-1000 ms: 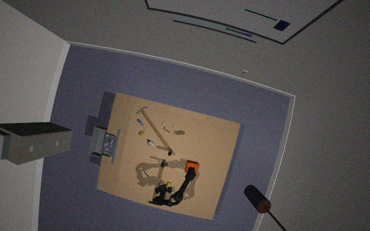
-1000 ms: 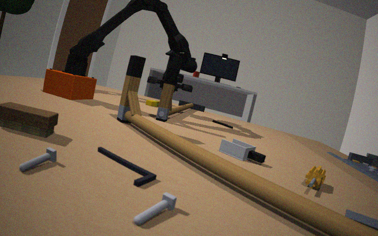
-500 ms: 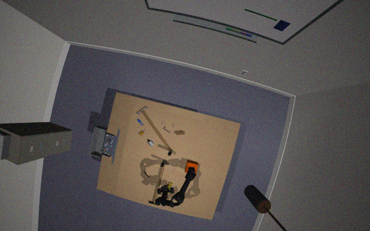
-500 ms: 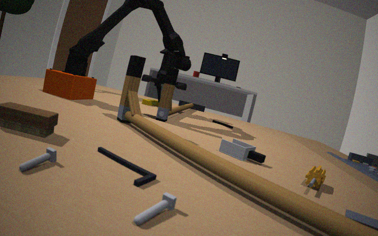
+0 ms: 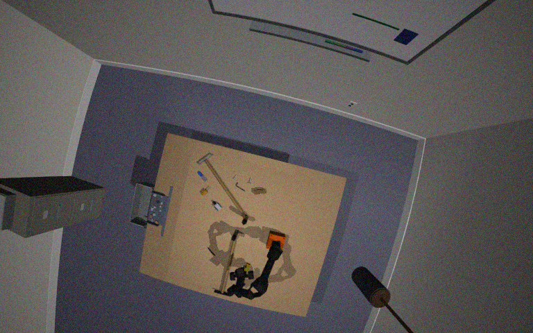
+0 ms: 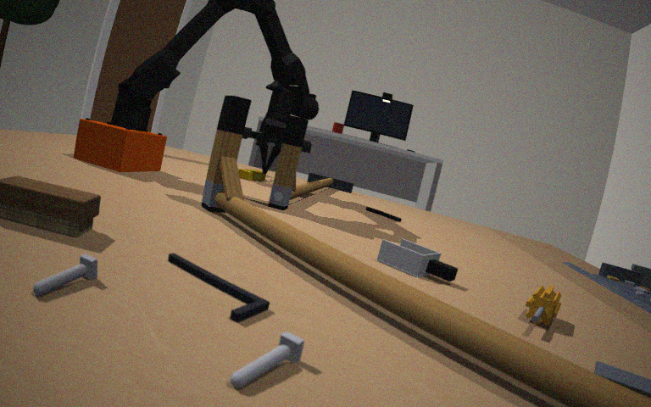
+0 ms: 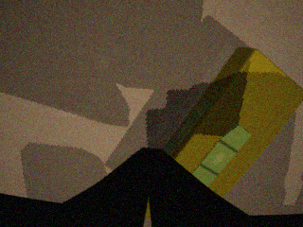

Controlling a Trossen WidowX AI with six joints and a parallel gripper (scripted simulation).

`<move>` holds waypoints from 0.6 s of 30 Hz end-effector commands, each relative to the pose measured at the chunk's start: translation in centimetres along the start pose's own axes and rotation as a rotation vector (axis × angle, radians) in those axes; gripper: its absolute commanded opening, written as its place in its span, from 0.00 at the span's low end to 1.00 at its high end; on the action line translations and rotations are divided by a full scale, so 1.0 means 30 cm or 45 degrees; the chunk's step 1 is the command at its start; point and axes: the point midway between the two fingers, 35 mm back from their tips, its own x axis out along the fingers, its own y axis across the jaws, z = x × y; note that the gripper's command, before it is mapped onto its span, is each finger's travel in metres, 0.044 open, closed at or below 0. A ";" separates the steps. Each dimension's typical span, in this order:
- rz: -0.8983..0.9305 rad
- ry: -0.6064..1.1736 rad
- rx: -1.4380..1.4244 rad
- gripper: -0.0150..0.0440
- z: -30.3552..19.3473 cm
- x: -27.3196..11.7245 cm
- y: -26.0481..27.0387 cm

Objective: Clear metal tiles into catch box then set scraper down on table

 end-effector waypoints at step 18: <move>-0.001 -0.001 0.003 0.25 -0.008 -0.002 -0.122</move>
